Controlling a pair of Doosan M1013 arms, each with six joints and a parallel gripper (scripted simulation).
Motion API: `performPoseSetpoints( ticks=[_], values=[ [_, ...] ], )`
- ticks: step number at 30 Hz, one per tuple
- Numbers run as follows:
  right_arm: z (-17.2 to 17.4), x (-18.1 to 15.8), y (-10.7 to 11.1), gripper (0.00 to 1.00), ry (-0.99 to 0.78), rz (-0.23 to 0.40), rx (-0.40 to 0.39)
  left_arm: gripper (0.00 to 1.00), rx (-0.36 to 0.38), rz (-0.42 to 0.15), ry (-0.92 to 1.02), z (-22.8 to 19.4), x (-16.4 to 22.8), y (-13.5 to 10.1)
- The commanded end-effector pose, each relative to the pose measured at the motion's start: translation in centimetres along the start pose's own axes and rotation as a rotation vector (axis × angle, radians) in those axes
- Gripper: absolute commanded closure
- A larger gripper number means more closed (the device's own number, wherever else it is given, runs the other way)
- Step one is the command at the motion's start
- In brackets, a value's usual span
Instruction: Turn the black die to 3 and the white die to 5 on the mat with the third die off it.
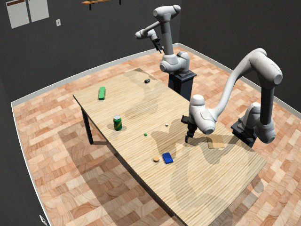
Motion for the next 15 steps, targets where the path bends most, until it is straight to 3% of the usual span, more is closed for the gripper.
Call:
performPoseSetpoints(
  ticks=[1,15],
  values=[
    [0.02,-0.24,0.04,0.0,0.002,-0.004,-0.007,0.36,-0.001,0.003,0.002,0.13,-0.14,-0.35],
    [0.02,-0.24,0.04,0.0,0.002,-0.004,-0.007,0.36,-0.001,0.003,0.002,0.24,-0.25,-0.35]
  ],
)
Point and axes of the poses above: on each arm, the point where the finger pads meet when closed, its own y axis back along the fingers, its own x axis across the jaws, z = x × y, the point moved 3 cm from there along y, back along the fingers, and after that the axes turned 11 degrees about y, right-handed, at the moved point
